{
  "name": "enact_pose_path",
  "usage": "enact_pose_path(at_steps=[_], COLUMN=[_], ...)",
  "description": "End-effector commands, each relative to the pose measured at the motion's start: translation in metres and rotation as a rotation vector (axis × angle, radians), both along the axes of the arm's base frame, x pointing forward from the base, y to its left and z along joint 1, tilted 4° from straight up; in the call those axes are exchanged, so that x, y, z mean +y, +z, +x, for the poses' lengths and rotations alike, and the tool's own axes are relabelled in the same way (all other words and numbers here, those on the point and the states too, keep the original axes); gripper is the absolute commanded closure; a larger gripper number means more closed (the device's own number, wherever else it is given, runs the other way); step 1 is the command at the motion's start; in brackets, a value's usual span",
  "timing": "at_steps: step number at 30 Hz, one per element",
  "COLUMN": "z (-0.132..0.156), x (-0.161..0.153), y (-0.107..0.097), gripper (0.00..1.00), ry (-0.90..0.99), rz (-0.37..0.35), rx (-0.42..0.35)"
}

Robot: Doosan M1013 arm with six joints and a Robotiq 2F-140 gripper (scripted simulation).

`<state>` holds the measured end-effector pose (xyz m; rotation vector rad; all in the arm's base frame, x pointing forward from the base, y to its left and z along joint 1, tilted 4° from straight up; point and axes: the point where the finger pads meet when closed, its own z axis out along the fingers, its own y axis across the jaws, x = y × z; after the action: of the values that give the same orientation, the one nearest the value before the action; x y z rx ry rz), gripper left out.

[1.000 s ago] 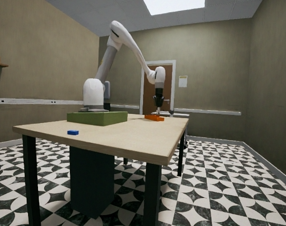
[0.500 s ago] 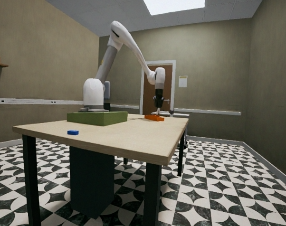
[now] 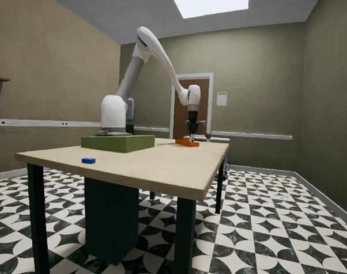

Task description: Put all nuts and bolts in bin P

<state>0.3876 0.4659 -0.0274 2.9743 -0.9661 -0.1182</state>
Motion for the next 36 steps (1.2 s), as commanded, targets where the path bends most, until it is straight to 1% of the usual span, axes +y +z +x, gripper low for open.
enact_pose_path(at_steps=[1,9,22,23,36], z=[0.0,-0.001,-0.001,-0.001,-0.001], x=[0.001,0.001,0.001,0.001,0.001], y=[-0.007,-0.018,-0.018,-0.018,-0.018], gripper=[0.85,0.85,0.85,0.74,0.74], ry=[0.0,0.0,0.0,0.0,0.0], rz=[0.001,0.001,0.001,0.001,0.001], rx=[-0.001,-0.001,-0.001,-0.001,-0.001])
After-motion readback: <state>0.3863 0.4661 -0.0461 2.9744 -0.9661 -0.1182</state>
